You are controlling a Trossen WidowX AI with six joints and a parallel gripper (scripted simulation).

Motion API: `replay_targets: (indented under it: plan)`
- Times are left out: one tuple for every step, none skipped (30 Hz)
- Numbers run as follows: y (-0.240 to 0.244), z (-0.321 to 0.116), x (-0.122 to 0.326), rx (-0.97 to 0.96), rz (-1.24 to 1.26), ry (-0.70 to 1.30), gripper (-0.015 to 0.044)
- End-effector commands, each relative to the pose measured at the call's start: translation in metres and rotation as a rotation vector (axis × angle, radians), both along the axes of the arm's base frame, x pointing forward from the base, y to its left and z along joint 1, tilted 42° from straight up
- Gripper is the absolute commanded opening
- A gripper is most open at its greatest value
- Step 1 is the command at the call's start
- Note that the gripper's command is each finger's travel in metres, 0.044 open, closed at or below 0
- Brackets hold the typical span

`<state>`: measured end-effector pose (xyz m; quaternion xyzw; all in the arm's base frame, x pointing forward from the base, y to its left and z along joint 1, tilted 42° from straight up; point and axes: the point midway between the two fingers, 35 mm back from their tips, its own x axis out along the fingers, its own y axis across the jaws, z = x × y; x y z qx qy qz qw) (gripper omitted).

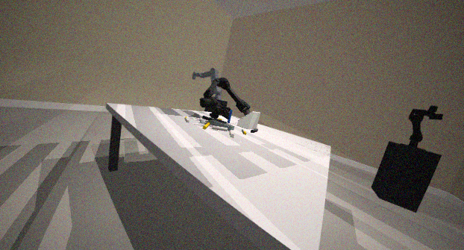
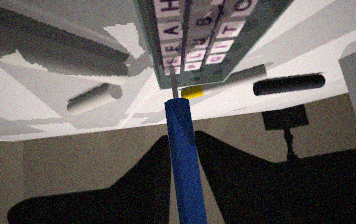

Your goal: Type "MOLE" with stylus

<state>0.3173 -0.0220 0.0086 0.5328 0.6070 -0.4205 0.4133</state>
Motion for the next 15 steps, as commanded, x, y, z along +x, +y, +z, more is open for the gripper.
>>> replay_targets:
  plan:
    - [-0.002,-0.0023,-0.0003,-0.003,0.006,0.0,0.0081]
    - [-0.0023,-0.0026,-0.0003,-0.003,0.006,0.0,0.0081]
    - [-0.0026,-0.0029,-0.0003,-0.003,0.006,0.0,0.0081]
    - [-0.0029,-0.0032,-0.0003,-0.003,0.006,0.0,0.0081]
    - [-0.0032,-0.0035,-0.0003,-0.003,0.006,0.0,0.0081]
    - [-0.0034,-0.0038,-0.0003,-0.003,0.006,0.0,0.0081]
    - [-0.0037,-0.0041,-0.0003,-0.003,0.006,0.0,0.0081]
    - [-0.004,-0.0044,-0.0003,-0.003,0.006,0.0,0.0081]
    - [-0.0043,-0.0047,-0.0003,-0.003,0.006,0.0,0.0081]
    - [-0.0045,-0.005,-0.0003,-0.003,0.006,0.0,0.0081]
    - [-0.0048,-0.0053,-0.0003,-0.003,0.006,0.0,0.0081]
    - [-0.0051,-0.0056,-0.0003,-0.003,0.006,0.0,0.0081]
    - [-0.0053,-0.0059,-0.0003,-0.003,0.006,0.0,0.0081]
    - [-0.0056,-0.0062,-0.0003,-0.003,0.006,0.0,0.0081]
    - [-0.0048,-0.0053,-0.0003,-0.003,0.006,0.0,0.0081]
